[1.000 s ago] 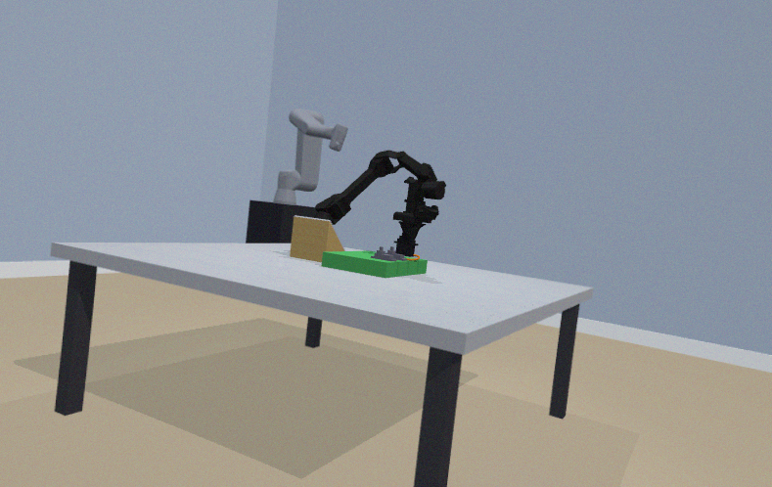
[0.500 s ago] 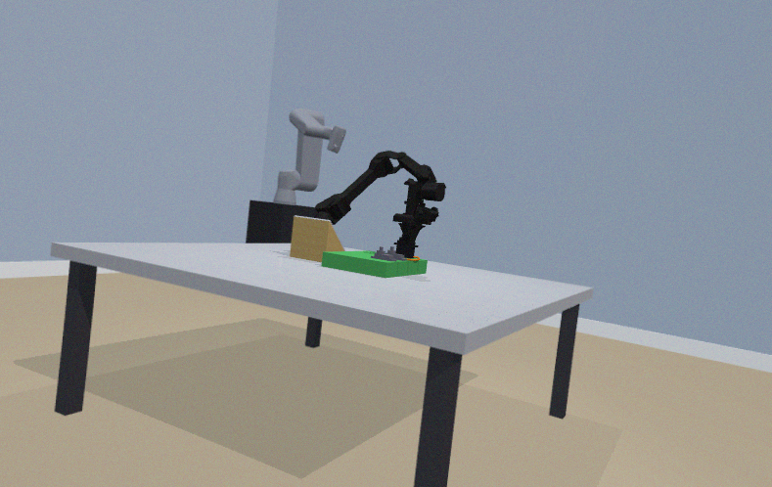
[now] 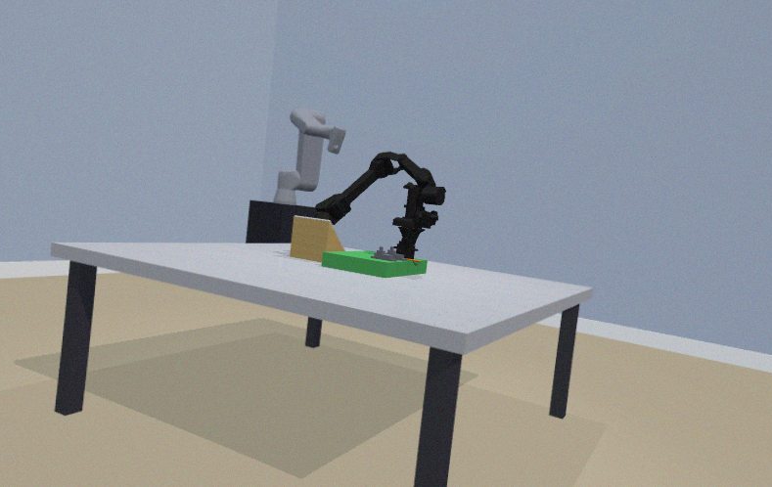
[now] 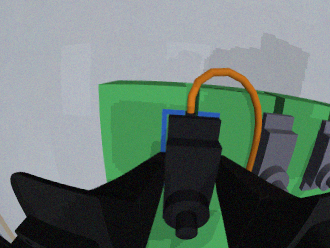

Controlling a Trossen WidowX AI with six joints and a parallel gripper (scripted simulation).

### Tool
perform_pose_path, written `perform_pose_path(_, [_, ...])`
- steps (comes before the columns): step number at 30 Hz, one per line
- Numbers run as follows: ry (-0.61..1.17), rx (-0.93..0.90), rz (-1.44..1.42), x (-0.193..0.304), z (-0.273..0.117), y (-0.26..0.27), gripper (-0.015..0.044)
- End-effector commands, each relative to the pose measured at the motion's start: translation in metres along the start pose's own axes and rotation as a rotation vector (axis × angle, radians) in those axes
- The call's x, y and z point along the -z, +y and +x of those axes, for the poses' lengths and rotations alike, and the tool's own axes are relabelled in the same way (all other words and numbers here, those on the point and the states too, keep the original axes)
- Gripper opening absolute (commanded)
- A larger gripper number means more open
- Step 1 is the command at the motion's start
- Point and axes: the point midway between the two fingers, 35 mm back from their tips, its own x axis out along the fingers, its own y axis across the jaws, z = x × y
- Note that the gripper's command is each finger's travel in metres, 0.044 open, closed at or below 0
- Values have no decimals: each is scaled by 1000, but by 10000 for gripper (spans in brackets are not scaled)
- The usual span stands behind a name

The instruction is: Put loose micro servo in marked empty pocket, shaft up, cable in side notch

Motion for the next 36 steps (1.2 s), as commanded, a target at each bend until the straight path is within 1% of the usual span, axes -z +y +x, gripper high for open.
perform_pose_path(1, [0,-3,8,0,4,0,0])
perform_pose_path(35, [0,-4,8,1,33,0,0])
perform_pose_path(36, [0,-4,8,1,31,0,26])
